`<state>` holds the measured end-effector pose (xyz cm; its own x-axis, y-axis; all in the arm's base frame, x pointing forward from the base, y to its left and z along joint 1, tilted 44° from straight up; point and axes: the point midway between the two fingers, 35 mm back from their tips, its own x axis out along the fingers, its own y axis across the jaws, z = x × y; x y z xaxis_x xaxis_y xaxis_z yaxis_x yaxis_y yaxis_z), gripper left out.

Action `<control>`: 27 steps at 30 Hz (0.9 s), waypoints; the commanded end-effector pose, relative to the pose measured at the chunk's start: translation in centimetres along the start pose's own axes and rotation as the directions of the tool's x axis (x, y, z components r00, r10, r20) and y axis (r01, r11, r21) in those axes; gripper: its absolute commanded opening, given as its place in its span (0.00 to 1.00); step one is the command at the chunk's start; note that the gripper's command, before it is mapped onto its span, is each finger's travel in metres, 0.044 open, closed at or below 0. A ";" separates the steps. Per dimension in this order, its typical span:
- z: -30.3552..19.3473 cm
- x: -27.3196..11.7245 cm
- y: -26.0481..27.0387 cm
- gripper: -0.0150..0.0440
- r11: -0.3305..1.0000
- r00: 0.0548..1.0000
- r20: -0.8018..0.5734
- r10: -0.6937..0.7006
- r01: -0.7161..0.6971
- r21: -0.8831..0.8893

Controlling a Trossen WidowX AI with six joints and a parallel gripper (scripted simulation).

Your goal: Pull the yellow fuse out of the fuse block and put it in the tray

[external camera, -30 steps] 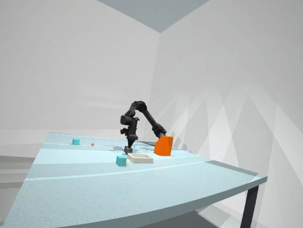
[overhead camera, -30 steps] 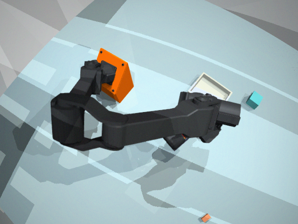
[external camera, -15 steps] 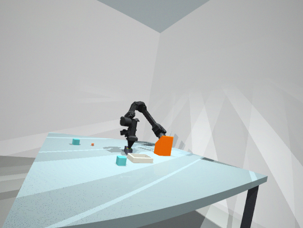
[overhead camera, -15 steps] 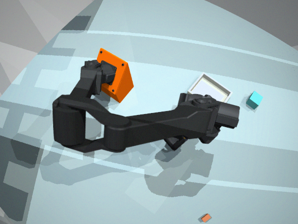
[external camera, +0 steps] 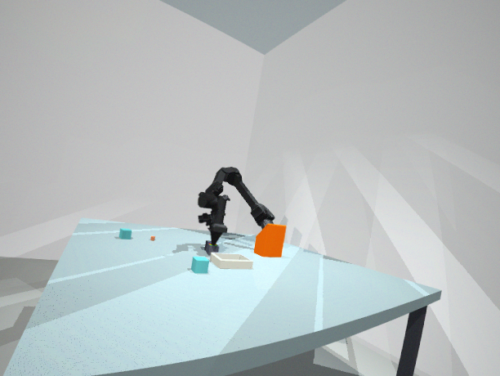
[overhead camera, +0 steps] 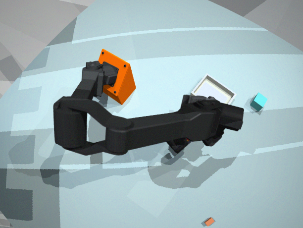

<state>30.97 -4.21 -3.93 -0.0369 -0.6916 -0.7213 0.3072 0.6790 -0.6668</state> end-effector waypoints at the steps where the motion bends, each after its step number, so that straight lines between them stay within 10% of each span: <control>1: 0.0 -0.2 0.0 0.25 1.000 1.000 0.000 0.000 0.000 0.000; 27: 0.1 -1.4 0.1 0.25 1.000 1.000 0.001 0.000 0.000 -0.001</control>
<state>31.00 -3.42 -3.04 -0.0380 -0.6955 -0.7175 0.3021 0.6764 -0.6717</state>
